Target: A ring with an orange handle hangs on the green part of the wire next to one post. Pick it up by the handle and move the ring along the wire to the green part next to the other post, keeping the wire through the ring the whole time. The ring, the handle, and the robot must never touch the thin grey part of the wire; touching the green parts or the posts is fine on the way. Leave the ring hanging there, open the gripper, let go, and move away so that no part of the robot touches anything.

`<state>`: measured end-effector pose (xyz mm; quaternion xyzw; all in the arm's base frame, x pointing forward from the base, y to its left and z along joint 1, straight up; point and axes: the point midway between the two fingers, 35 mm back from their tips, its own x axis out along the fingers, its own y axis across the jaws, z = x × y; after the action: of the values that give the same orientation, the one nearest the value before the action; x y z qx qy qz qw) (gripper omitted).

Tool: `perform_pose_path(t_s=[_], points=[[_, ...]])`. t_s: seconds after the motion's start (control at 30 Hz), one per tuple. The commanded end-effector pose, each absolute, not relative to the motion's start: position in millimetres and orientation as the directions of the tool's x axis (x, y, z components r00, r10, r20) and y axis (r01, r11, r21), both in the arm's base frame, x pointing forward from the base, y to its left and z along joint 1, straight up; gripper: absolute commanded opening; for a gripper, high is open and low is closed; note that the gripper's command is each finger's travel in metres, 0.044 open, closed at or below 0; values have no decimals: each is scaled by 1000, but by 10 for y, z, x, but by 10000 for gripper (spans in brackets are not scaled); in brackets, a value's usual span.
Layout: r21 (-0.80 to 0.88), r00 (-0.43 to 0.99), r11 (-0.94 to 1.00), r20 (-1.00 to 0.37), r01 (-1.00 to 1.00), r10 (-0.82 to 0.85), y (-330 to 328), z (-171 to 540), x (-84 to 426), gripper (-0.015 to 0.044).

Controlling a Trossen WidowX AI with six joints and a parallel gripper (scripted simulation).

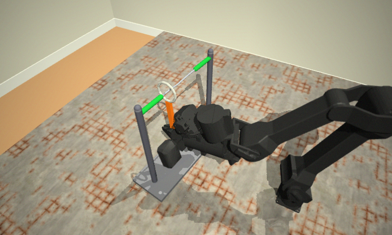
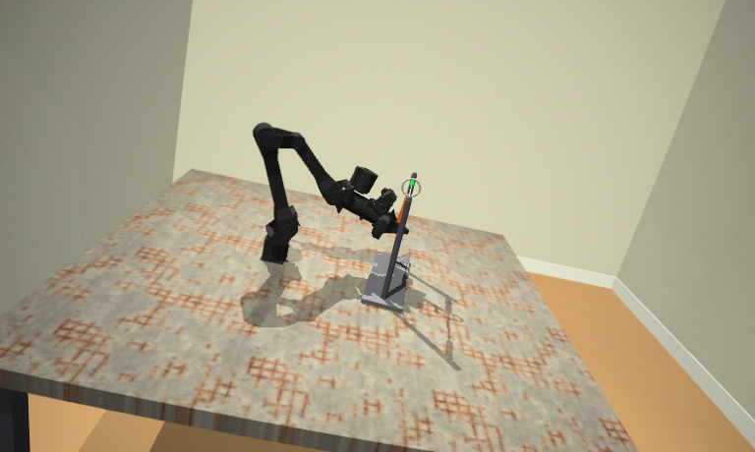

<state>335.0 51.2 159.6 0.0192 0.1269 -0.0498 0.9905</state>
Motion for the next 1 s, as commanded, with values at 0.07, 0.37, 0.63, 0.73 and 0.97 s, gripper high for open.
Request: perform_pose_path(t_s=[0.07,0.37,0.63,0.73,0.97], points=[[14,962,995,-254,101,-94,569,1592,3360,-150],[11,963,995,-254,98,-92,654,1592,3372,-150],[11,963,995,-254,95,-89,733,1593,3382,-150],[12,963,996,-254,94,-87,762,1593,3386,-150],[13,964,996,-253,91,-85,820,1591,3393,-150]])
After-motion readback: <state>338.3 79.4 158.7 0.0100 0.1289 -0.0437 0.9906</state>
